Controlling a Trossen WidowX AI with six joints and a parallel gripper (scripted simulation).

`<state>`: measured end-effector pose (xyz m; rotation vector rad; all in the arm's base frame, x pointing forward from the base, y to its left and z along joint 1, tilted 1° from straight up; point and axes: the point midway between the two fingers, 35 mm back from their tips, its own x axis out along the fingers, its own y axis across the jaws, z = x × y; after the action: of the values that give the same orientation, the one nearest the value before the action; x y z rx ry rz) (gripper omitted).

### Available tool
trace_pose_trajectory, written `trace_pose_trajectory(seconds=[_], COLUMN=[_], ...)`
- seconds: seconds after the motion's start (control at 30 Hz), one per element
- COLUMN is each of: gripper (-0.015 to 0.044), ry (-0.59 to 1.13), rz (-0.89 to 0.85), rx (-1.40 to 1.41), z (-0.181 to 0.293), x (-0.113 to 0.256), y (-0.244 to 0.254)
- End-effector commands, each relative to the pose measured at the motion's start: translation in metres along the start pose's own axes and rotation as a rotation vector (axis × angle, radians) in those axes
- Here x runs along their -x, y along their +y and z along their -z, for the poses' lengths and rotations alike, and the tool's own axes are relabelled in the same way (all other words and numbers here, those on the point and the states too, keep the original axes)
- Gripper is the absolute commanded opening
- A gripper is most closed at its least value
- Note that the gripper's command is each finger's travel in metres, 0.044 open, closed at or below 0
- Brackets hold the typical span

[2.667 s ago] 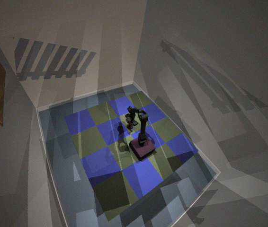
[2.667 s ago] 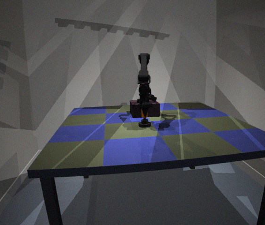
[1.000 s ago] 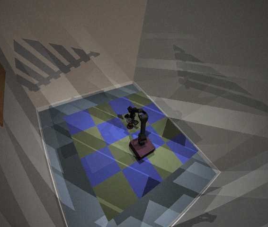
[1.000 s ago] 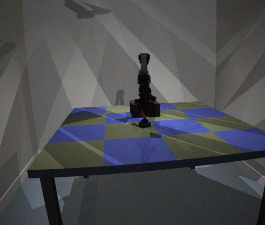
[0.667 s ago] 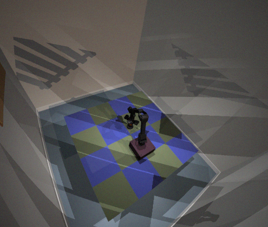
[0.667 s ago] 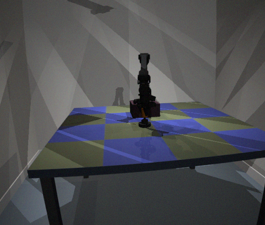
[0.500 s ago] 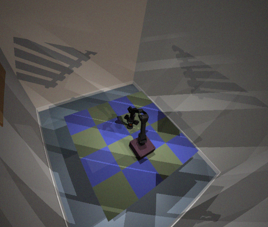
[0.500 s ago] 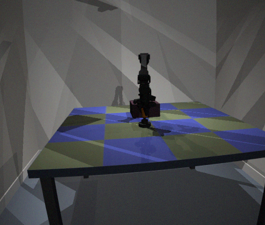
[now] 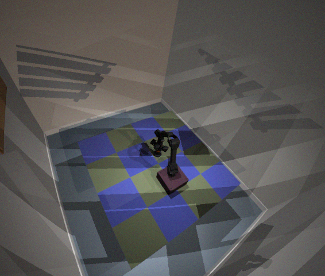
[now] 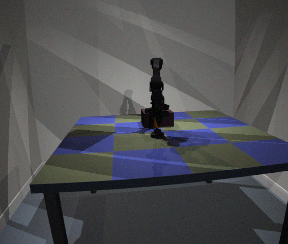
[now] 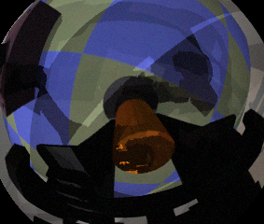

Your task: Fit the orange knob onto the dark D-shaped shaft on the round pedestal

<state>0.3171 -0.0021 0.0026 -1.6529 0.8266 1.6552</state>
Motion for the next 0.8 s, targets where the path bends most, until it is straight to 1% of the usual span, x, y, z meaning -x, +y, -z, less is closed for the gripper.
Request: trace_pose_trajectory(seconds=[0.0, 0.37, 0.57, 0.77], gripper=[0.0, 0.0, 0.0, 0.0], ry=[0.007, 0.007, 0.007, 0.007], rz=[0.003, 0.003, 0.002, 0.002], rx=[0.005, 0.014, 0.204, 0.215], z=[0.0015, 0.0007, -0.0008, -0.0023], x=[-0.0004, 0.0044, 0.0035, 0.0033], y=[-0.001, 0.0, 0.002, 0.0036])
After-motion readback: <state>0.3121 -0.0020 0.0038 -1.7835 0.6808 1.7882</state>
